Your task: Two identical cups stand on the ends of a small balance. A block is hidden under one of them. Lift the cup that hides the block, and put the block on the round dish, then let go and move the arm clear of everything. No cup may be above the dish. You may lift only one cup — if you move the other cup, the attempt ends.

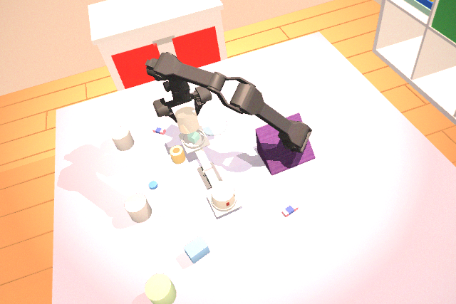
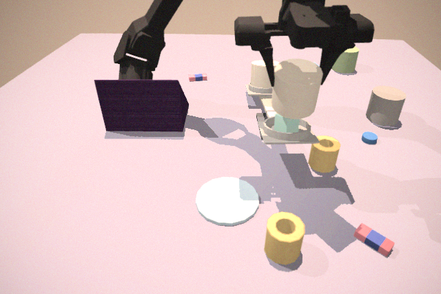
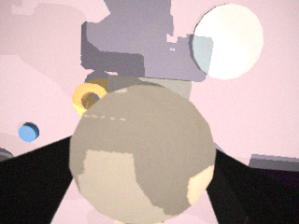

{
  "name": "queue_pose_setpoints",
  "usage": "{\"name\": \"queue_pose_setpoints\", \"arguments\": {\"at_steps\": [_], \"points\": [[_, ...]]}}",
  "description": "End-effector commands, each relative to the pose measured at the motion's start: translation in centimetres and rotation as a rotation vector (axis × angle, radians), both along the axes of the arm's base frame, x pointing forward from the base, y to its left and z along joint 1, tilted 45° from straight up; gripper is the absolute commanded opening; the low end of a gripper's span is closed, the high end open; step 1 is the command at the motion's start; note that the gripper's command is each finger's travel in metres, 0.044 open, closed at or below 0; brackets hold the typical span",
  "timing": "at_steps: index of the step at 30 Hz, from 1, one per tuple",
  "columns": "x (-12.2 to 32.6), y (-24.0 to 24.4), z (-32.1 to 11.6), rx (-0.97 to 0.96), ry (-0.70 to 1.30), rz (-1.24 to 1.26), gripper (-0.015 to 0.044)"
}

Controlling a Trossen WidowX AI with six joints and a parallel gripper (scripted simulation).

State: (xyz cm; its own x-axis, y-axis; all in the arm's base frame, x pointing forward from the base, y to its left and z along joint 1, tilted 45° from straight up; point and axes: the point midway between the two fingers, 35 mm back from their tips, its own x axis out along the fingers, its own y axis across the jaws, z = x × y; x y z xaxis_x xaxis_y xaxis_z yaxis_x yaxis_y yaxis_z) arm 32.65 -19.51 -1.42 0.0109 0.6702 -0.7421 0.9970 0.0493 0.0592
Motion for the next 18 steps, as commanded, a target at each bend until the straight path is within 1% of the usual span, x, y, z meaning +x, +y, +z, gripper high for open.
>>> {"name": "queue_pose_setpoints", "arguments": {"at_steps": [1, 18], "points": [[0.0, -0.6, 0.7, -0.013, -0.01, 0.002, 0.0], [-0.3, -1.7, 2.2, -0.019, -0.011, -0.005, 0.0]]}}
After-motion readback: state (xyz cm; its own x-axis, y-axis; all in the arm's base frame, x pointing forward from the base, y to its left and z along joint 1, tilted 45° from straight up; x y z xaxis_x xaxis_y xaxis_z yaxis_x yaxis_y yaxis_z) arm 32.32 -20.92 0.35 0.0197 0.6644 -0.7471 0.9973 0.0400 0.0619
